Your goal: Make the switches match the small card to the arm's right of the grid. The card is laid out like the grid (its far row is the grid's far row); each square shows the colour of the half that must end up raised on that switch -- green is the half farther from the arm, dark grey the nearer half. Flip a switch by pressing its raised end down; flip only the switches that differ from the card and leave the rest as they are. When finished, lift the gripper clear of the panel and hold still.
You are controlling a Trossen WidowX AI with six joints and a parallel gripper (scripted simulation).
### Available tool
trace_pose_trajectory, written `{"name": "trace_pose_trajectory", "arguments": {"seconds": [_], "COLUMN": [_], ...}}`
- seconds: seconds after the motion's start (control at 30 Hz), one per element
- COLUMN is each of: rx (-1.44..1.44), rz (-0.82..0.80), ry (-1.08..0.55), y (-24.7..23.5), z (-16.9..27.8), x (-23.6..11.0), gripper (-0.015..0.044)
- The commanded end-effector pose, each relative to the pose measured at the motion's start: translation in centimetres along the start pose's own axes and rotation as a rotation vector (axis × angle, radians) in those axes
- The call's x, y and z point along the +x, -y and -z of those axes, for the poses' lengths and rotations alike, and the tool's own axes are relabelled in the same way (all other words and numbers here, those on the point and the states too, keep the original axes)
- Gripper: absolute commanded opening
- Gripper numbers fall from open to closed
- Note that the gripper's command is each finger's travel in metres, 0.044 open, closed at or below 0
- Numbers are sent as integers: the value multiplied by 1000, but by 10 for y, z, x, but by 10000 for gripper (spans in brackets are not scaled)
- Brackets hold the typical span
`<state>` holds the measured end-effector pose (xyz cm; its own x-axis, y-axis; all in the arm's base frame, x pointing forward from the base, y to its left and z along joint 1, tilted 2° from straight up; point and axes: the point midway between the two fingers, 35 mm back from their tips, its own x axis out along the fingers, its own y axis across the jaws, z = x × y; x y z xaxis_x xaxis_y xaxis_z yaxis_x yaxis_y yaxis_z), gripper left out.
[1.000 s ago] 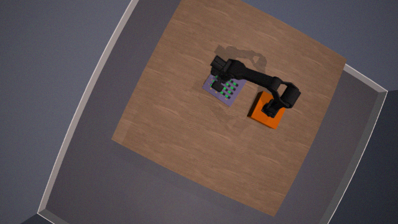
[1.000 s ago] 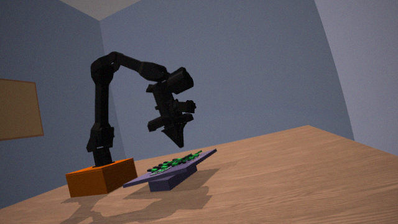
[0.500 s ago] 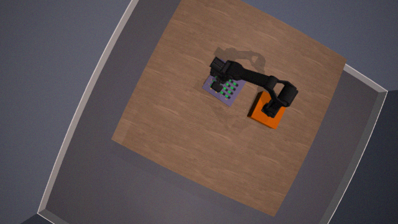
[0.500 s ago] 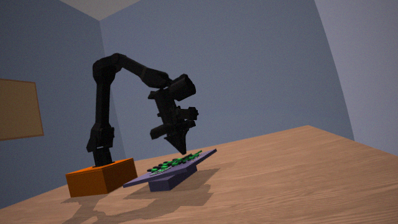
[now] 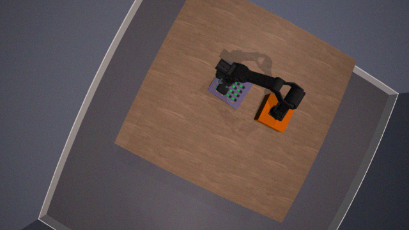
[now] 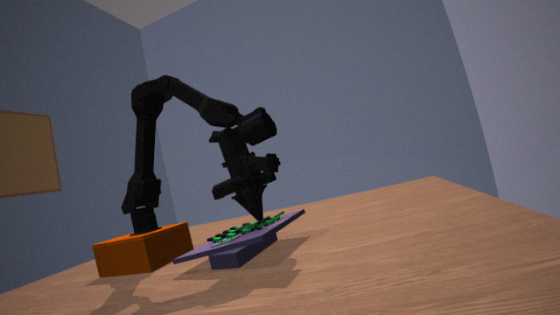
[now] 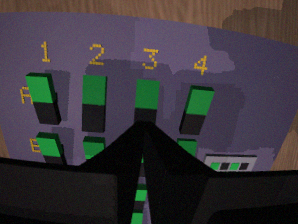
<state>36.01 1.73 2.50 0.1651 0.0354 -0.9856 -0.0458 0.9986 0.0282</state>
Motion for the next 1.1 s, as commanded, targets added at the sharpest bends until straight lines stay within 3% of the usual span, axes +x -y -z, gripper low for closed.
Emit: {"name": "trace_pose_trajectory", "arguments": {"seconds": [0.0,1.07], "rx": [4,4], "rz": [3,3], "ry": [3,4], "y": [0,0], "z": [-1,-1], "x": [0,4], "gripper": [0,0]}}
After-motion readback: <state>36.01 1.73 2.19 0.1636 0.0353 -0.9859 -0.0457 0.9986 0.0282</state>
